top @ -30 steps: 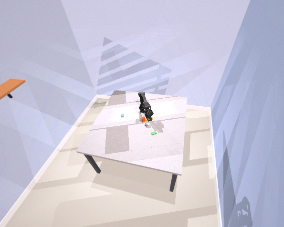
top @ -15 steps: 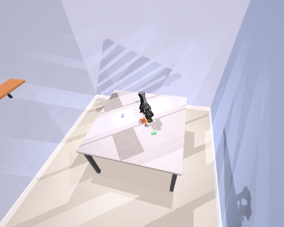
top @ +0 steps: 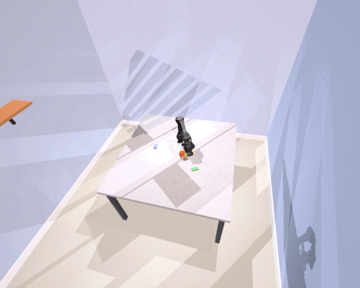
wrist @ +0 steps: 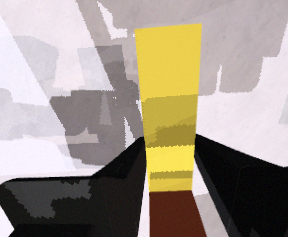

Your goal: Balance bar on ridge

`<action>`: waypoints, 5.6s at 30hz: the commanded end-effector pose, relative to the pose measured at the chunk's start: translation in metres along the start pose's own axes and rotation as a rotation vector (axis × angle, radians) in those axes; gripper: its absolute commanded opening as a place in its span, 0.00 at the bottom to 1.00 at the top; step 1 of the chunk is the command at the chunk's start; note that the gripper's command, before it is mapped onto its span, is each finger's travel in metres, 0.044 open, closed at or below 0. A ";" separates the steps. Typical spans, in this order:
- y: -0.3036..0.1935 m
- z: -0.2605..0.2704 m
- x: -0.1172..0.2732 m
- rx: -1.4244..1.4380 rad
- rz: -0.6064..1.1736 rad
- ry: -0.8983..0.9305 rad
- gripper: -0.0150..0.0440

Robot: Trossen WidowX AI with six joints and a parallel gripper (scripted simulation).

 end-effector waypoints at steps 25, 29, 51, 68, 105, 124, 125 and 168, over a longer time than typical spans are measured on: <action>0.000 0.000 -0.002 -0.002 -0.001 -0.003 0.25; 0.000 0.000 -0.002 -0.002 -0.001 -0.003 0.25; 0.000 0.000 -0.004 -0.002 -0.001 -0.003 0.25; 0.000 0.000 -0.006 -0.002 -0.001 -0.003 0.25; 0.000 0.000 -0.009 -0.002 -0.001 -0.003 0.25; 0.000 0.001 -0.010 -0.002 -0.001 -0.003 0.25; 0.000 0.001 -0.010 -0.002 -0.001 -0.003 0.25; 0.001 0.000 -0.009 -0.002 -0.001 -0.003 0.25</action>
Point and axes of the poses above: the point midway between the two fingers, 35 mm back from their tips, its own x axis back along the fingers, its own z axis across the jaws, y = z × x, the point moved 9 cm from there along x, back along the fingers, and after that the axes turned 1 degree about -x, right-handed, at the moved point
